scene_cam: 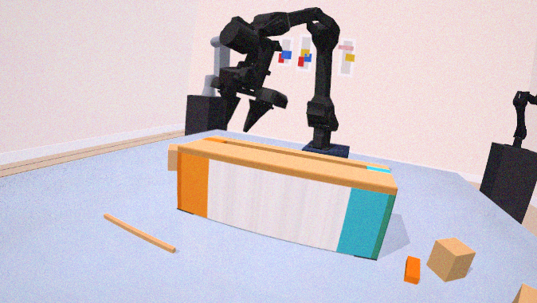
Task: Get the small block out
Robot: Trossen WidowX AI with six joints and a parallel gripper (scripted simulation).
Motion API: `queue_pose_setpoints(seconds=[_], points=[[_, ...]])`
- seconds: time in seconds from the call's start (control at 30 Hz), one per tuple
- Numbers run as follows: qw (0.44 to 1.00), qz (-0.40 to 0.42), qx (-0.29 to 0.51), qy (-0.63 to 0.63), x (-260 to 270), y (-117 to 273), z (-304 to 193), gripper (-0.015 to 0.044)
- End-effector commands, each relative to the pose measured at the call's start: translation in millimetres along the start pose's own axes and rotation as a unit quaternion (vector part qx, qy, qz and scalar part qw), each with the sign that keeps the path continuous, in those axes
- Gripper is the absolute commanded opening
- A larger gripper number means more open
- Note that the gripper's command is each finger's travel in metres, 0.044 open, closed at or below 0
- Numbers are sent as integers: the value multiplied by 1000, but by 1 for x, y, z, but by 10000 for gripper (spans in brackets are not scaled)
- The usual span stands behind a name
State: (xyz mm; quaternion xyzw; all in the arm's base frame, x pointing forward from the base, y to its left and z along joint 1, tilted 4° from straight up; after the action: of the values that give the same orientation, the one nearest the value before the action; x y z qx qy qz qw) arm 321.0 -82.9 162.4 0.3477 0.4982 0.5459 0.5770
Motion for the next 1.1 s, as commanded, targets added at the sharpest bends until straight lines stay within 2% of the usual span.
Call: queue_pose_setpoints(seconds=[0.0, 0.4, 0.7, 1.07], points=[[890, 55, -16, -452, -10, 2, -15, 285], [700, 89, -2, -709, -20, 3, -24, 285], [510, 111, 20, -853, -27, 5, -30, 285], [243, 127, 56, -960, -34, 6, -38, 285]])
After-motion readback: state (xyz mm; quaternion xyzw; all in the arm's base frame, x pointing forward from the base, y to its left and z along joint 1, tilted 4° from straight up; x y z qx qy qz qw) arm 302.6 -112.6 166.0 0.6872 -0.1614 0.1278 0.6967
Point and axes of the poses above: the point midway between the two fingers, 35 mm back from their tips, its own y axis back along the fingers, its own x axis across the jaws, z = x × y, the point moved 3 cm from there along y, back along the fingers, and after that the axes turned 13 degrees about y, right-handed, at the moved point
